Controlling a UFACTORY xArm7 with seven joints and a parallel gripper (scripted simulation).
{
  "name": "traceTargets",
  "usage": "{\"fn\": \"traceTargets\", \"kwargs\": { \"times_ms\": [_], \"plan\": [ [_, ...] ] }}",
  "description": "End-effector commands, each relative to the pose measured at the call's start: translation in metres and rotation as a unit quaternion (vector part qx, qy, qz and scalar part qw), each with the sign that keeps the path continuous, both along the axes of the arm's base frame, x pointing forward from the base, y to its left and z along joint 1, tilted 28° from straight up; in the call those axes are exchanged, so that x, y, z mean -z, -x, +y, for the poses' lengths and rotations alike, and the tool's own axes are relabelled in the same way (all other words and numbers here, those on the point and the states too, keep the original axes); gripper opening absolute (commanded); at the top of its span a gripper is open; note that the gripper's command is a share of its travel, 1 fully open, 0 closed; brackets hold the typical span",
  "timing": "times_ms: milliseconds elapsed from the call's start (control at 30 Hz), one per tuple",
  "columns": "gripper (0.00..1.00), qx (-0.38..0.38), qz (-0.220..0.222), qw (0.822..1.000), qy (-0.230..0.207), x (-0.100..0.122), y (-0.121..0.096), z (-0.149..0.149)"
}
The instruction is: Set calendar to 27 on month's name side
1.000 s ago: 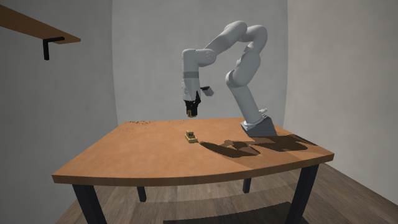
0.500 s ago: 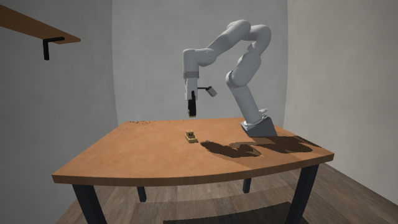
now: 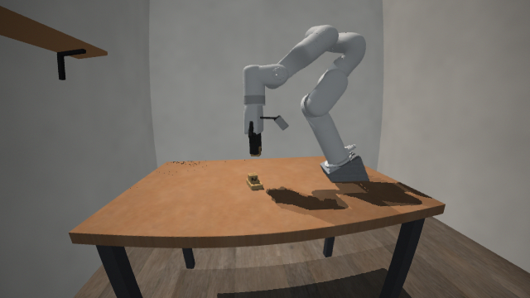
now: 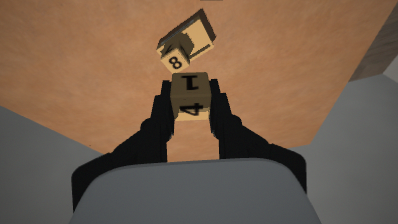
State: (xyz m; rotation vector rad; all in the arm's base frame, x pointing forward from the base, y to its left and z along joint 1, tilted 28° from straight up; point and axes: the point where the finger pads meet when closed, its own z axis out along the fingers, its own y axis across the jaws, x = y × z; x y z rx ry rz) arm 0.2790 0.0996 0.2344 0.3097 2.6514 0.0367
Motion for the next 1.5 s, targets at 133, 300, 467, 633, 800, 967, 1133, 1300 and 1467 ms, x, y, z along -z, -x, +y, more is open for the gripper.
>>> {"fn": "traceTargets", "kwargs": {
  "times_ms": [133, 300, 467, 633, 800, 967, 1133, 1300, 1467],
  "plan": [
    [0.29, 0.131, -0.007, 0.989, -0.064, 0.0003, -0.0015, 0.0020],
    [0.29, 0.169, -0.009, 0.982, -0.085, 0.0010, -0.0020, 0.0025],
    [0.29, 0.241, -0.011, 0.963, -0.122, 0.0025, -0.0032, 0.0034],
    [0.29, 0.311, -0.013, 0.937, -0.159, 0.0043, -0.0047, 0.0044],
    [0.29, 0.371, -0.015, 0.909, -0.190, 0.0061, -0.0062, 0.0052],
    [0.29, 0.397, -0.016, 0.895, -0.204, 0.0070, -0.0070, 0.0056],
    [0.29, 0.428, -0.017, 0.876, -0.221, 0.0081, -0.0080, 0.0060],
    [0.29, 0.432, -0.017, 0.874, -0.222, 0.0083, -0.0081, 0.0061],
    [0.29, 0.432, -0.017, 0.874, -0.222, 0.0083, -0.0081, 0.0061]
  ]
}}
